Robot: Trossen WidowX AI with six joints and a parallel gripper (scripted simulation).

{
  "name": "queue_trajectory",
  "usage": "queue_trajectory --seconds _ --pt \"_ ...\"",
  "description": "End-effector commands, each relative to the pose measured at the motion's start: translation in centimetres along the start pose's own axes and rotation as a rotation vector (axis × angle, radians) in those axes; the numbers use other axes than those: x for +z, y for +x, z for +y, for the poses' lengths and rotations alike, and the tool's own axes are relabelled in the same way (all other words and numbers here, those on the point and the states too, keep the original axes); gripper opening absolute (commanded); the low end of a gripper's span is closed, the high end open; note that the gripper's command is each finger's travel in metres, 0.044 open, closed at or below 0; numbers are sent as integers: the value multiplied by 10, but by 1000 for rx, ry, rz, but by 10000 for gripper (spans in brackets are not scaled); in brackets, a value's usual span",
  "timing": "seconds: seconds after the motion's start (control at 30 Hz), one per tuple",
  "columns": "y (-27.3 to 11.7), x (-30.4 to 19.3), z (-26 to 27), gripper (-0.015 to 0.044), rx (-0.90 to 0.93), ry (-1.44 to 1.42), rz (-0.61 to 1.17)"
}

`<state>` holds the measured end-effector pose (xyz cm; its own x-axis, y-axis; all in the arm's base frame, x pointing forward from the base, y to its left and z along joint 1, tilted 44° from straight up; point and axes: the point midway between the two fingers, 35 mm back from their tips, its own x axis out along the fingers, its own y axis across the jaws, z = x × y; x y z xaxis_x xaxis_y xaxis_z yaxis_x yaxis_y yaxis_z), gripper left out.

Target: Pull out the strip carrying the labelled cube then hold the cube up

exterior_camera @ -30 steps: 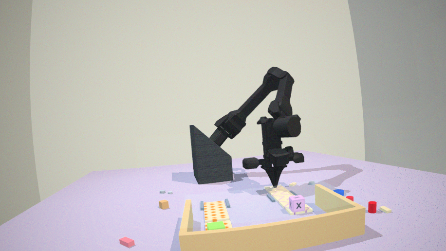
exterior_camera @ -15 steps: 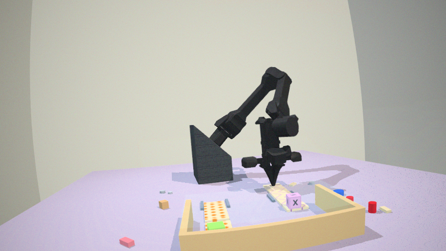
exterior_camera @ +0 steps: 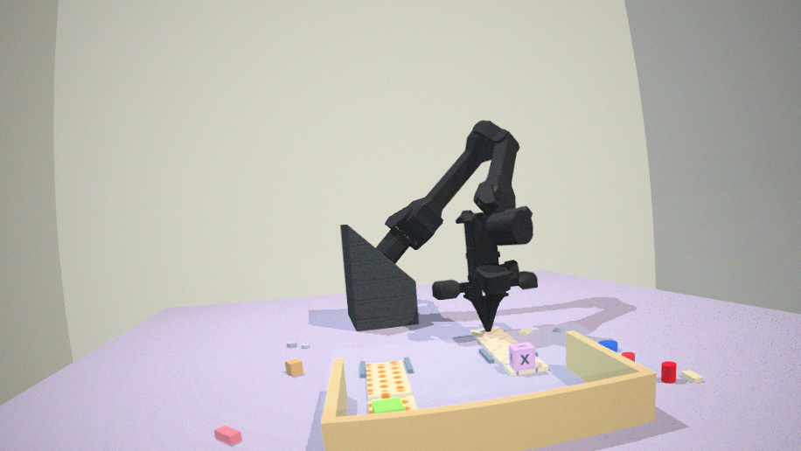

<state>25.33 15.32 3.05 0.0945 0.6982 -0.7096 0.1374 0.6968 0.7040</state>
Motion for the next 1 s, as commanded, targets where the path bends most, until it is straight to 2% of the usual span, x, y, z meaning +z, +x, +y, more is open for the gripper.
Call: queue_trajectory --seconds 0.0,0.43,0.97 --pt "6 -15 -2 0 -6 5 34" --pt "5 -34 -1 0 -6 6 35" --pt "5 -35 -1 0 -6 6 35"
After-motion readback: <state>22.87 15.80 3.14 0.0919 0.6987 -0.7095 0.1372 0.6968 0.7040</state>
